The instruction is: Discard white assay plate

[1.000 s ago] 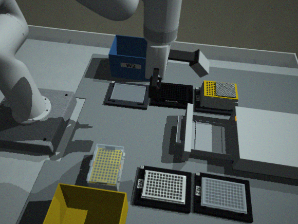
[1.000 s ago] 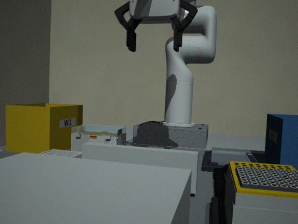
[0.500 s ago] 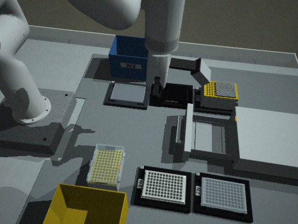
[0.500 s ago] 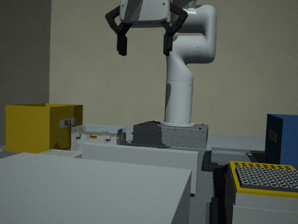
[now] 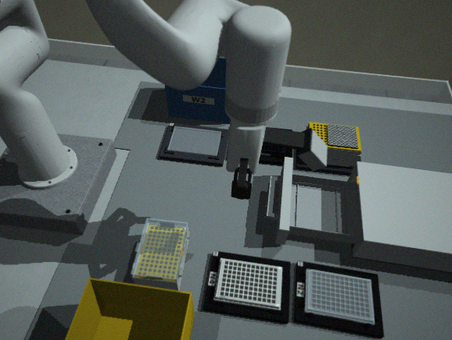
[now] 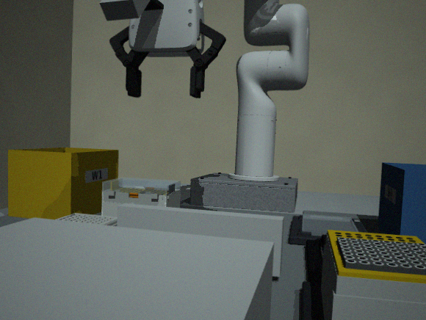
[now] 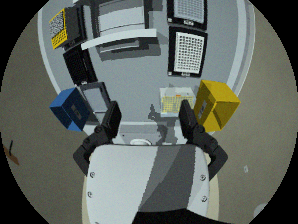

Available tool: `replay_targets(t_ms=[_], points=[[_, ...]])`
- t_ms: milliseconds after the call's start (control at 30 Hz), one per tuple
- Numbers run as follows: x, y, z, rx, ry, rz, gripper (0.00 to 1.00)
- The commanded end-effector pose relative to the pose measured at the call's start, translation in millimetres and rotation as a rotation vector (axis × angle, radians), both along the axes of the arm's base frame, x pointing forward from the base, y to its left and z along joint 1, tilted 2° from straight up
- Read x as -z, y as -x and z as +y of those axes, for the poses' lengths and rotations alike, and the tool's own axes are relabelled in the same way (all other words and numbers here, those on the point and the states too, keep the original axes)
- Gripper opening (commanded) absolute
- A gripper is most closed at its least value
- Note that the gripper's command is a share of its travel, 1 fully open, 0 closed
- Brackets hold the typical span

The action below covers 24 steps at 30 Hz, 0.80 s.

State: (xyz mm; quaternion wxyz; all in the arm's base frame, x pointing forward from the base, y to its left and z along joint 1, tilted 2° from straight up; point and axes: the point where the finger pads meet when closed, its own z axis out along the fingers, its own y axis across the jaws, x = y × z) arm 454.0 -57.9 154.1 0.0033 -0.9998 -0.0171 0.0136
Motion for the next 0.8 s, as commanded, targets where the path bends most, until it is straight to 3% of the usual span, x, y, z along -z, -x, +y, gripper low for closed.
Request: replay_targets(t_ms=[0, 767], points=[[6.8, -7.3, -16.0, 0.0, 0.0, -0.005, 1.0], [49.2, -34.2, -96.8, 0.0, 0.001, -0.005, 1.0]])
